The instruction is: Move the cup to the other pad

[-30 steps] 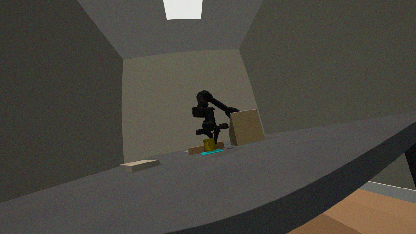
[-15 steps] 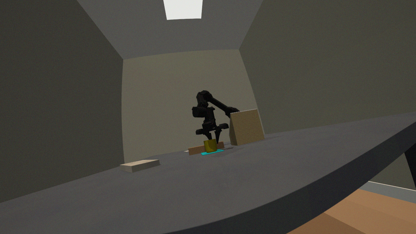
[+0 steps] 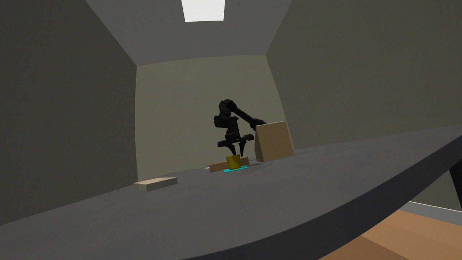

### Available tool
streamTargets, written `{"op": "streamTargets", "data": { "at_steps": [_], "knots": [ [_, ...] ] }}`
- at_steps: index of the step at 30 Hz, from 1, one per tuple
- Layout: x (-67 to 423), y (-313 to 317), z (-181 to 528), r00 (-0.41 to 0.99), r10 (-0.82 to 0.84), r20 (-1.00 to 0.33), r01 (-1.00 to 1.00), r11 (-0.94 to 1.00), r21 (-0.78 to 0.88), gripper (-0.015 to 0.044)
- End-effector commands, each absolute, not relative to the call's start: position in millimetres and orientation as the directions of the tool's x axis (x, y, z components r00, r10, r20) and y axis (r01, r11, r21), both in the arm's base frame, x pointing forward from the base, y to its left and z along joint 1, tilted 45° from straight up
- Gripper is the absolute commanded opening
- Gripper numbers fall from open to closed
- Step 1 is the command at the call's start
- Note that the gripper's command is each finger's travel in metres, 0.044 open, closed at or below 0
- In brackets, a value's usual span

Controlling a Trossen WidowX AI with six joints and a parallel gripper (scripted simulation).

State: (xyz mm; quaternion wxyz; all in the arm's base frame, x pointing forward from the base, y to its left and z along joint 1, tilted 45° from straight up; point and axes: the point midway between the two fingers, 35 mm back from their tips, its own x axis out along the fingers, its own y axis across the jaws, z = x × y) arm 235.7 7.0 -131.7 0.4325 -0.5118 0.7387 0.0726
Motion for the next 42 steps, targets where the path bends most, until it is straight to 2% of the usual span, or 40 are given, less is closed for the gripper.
{"op": "streamTargets", "data": {
  "at_steps": [1, 21, 32, 42],
  "knots": [
    [241, 15, -125, -0.093, -0.686, -0.722, -0.812, 0.472, -0.344, 0.0147],
    [235, 31, -104, -0.095, -0.689, -0.718, -0.815, 0.468, -0.341, 0.0147],
    [235, 32, -104, -0.097, -0.694, -0.713, -0.821, 0.462, -0.337, 0.0435],
    [237, 67, -66, -0.096, -0.688, -0.719, -0.816, 0.468, -0.339, 0.0440]
  ]
}}
